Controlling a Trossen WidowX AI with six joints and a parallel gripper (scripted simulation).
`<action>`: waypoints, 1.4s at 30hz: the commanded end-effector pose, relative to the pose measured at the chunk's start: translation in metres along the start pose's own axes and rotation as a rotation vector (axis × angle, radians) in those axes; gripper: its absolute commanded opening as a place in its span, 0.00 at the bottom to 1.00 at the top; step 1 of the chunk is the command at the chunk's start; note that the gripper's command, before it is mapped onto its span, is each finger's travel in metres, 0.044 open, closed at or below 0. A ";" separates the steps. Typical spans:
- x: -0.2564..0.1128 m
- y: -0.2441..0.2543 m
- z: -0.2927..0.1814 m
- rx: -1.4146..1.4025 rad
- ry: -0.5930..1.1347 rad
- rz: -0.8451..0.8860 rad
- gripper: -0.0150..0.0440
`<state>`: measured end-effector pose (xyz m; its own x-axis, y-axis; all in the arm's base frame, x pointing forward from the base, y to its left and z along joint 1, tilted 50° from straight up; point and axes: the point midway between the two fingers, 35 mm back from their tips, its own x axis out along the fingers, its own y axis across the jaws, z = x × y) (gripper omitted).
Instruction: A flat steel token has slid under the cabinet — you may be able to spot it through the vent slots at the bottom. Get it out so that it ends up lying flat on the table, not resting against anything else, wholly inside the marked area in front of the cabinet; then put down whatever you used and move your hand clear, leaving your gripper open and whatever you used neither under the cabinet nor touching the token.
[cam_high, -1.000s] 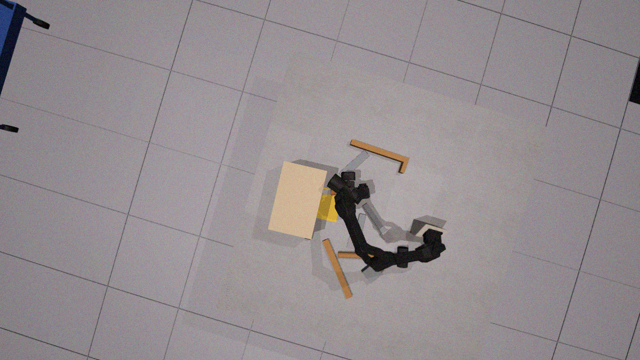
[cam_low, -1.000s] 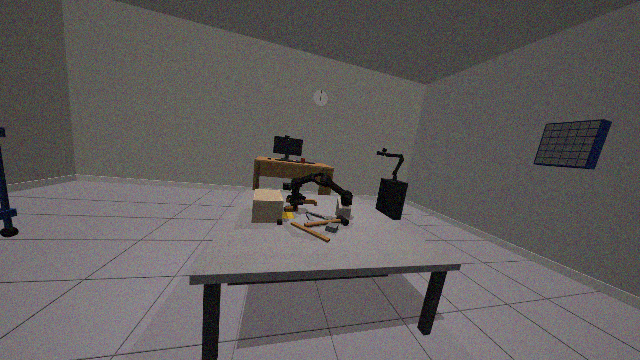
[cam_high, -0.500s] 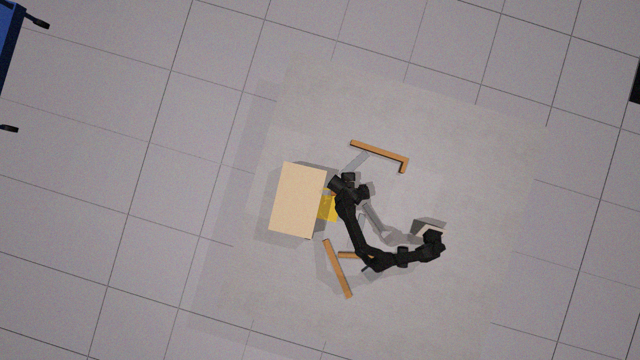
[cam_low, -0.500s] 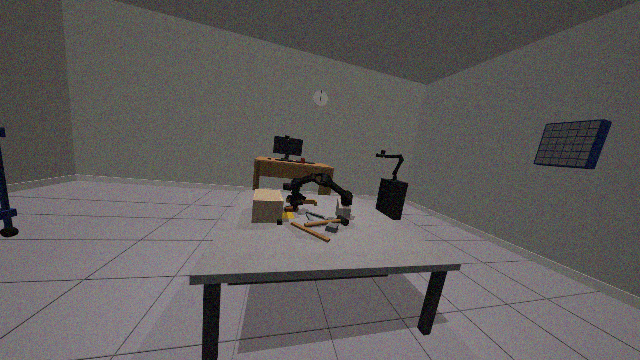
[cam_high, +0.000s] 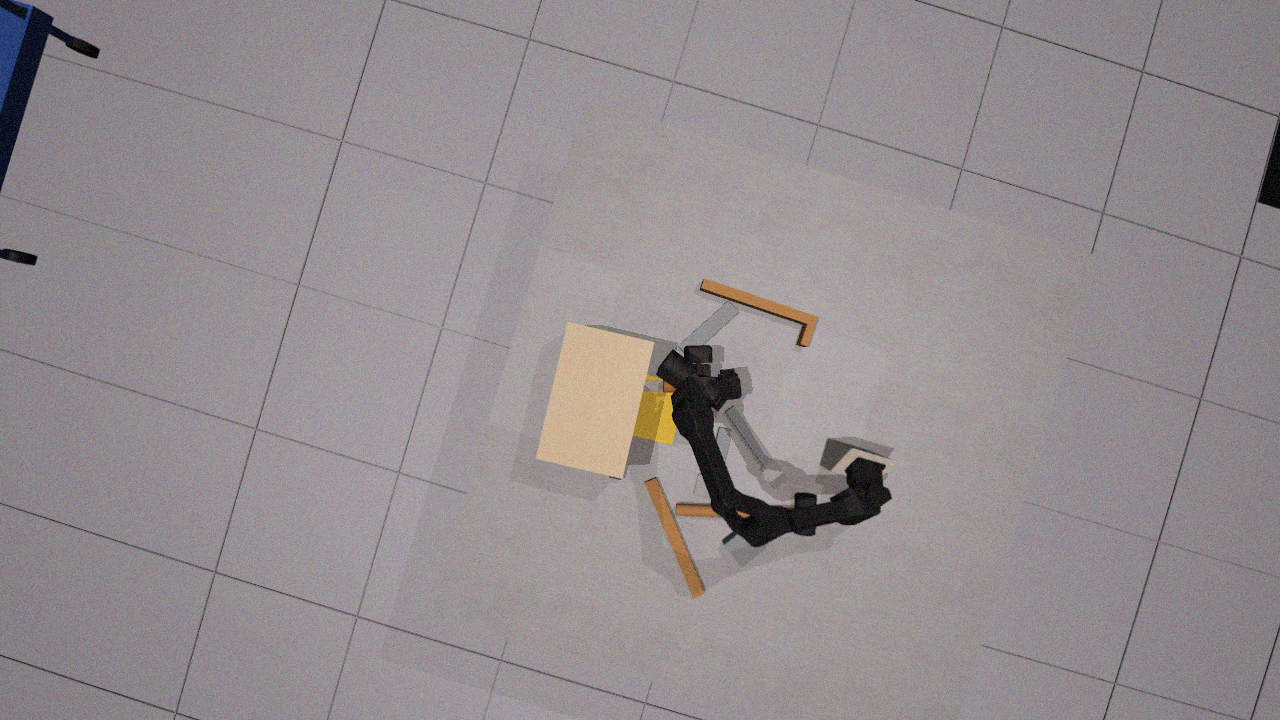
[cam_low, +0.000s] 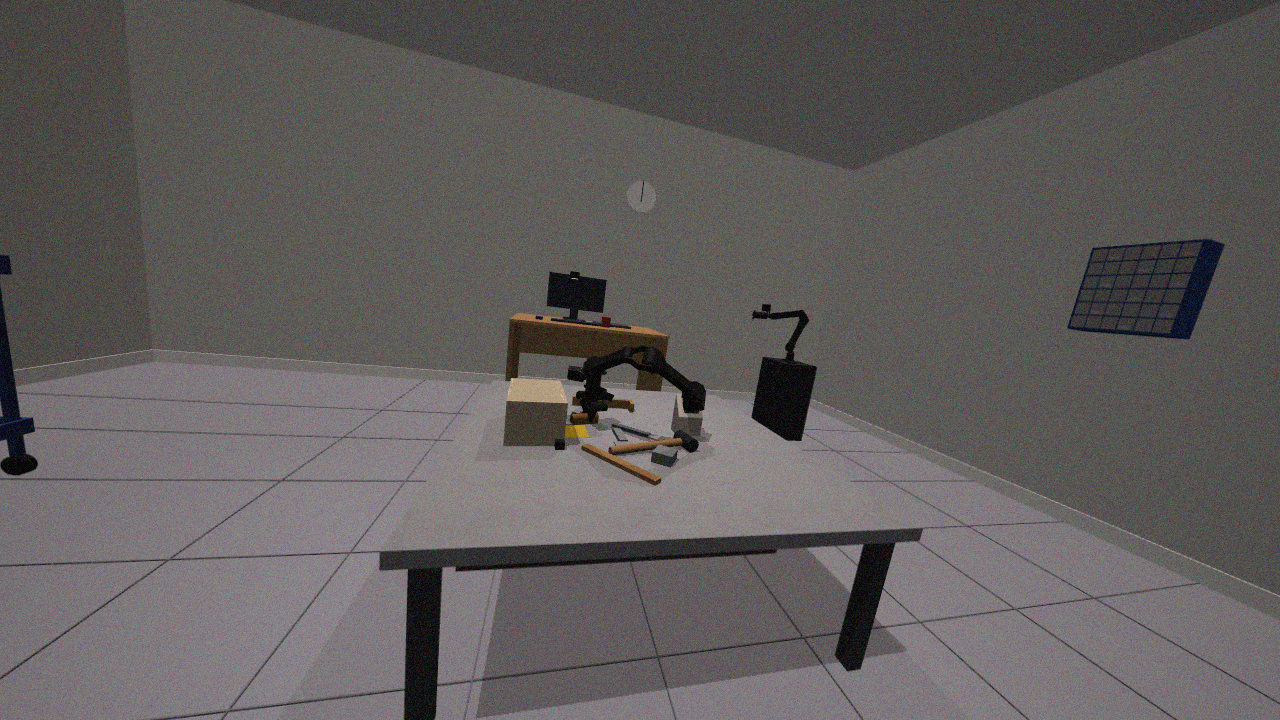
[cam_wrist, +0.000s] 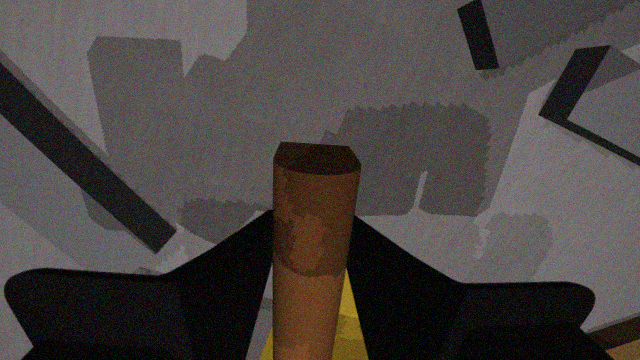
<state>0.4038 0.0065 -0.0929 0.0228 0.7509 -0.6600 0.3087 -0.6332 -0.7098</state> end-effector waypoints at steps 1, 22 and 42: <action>0.001 -0.001 0.007 0.000 0.001 -0.009 0.25; 0.001 0.001 0.031 0.001 0.001 -0.009 0.25; 0.001 0.002 0.055 0.001 0.000 -0.009 0.25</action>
<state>0.3604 -0.0039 -0.1065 0.0263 0.7556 -0.6545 0.3103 -0.6285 -0.7132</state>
